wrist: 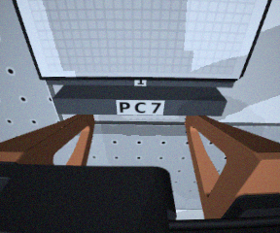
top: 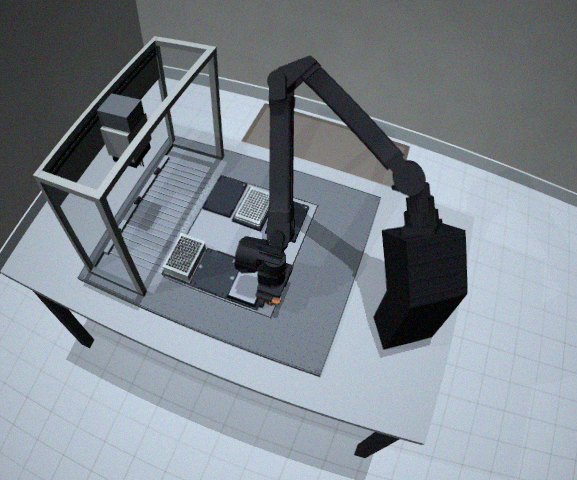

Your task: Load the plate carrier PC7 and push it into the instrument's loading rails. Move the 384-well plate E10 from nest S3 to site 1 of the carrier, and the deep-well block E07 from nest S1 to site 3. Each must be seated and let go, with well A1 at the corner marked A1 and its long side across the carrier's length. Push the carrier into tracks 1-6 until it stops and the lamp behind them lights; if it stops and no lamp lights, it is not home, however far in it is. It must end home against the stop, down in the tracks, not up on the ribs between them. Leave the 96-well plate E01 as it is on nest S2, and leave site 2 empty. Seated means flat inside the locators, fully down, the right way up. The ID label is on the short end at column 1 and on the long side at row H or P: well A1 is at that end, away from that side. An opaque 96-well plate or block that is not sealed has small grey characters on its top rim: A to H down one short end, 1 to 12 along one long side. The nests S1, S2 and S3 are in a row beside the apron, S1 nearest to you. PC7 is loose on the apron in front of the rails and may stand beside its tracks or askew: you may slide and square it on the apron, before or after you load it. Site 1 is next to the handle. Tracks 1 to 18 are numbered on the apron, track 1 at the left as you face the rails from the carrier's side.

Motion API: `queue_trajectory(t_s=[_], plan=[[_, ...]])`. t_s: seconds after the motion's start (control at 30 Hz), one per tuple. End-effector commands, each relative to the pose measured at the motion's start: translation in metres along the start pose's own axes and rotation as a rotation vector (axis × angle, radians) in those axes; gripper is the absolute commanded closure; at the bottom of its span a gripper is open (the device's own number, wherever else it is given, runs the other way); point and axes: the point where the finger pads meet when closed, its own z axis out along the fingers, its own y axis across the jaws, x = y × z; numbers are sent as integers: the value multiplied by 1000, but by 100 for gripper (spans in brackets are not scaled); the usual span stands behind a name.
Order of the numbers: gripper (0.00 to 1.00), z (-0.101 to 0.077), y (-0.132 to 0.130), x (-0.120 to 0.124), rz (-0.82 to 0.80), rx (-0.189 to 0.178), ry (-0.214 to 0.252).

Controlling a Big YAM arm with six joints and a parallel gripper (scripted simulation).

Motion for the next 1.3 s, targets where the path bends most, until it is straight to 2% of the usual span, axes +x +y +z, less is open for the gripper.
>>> queue_trajectory(t_s=[0.0, 1.27], plan=[[20, -3, -6, -25, 22, -4, -32], [20, -4, -13, -40, 61, -2, -34]])
